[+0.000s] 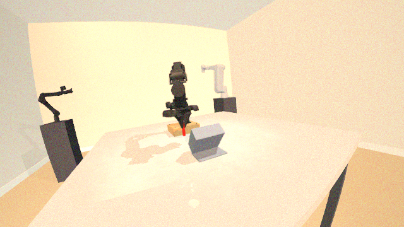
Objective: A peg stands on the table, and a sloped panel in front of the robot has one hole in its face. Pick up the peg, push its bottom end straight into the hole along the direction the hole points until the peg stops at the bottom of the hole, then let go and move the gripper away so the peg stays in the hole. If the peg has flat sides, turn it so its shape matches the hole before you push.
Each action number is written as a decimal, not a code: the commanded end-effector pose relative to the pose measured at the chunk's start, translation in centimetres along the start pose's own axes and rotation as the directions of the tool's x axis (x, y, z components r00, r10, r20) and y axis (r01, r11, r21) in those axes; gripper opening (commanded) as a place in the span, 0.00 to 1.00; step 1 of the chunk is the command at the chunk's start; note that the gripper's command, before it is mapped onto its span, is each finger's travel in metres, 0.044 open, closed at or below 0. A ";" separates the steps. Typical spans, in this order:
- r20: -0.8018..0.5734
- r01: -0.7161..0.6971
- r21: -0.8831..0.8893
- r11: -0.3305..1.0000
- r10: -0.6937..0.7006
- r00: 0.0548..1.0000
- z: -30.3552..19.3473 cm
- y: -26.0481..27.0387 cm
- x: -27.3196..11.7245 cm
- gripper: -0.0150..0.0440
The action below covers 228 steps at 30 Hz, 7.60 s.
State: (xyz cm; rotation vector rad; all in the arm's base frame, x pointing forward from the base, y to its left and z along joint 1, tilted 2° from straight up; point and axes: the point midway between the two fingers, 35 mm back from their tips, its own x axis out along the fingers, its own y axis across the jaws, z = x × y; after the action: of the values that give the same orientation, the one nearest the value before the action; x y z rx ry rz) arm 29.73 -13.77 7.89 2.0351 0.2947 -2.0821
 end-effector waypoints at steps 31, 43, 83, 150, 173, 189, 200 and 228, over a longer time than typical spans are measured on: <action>-0.125 -0.070 -0.074 0.995 0.060 0.990 -0.2 -0.7 -2.6 0.25; -0.181 -0.108 -0.110 0.988 0.087 0.980 -0.3 -1.1 -2.8 0.25; -0.363 -0.259 -0.213 0.942 0.169 0.916 -0.5 -2.3 -3.5 0.25; -0.618 -0.538 -0.303 0.787 0.267 0.739 -1.2 -4.3 -4.0 0.25; -0.679 -0.616 -0.307 0.726 0.286 0.676 -3.2 -4.1 -2.7 0.25; -0.713 -0.659 -0.304 0.688 0.294 0.636 -4.1 -4.3 -1.9 0.25; -0.727 -0.666 -0.289 0.688 0.295 0.620 -4.3 -4.4 -1.5 0.25; -0.729 -0.670 -0.291 0.683 0.295 0.617 -5.9 -3.8 -0.2 0.25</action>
State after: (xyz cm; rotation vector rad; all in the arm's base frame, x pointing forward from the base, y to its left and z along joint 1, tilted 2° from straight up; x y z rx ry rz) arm 34.14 -8.41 7.92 2.0375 0.3112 -0.7772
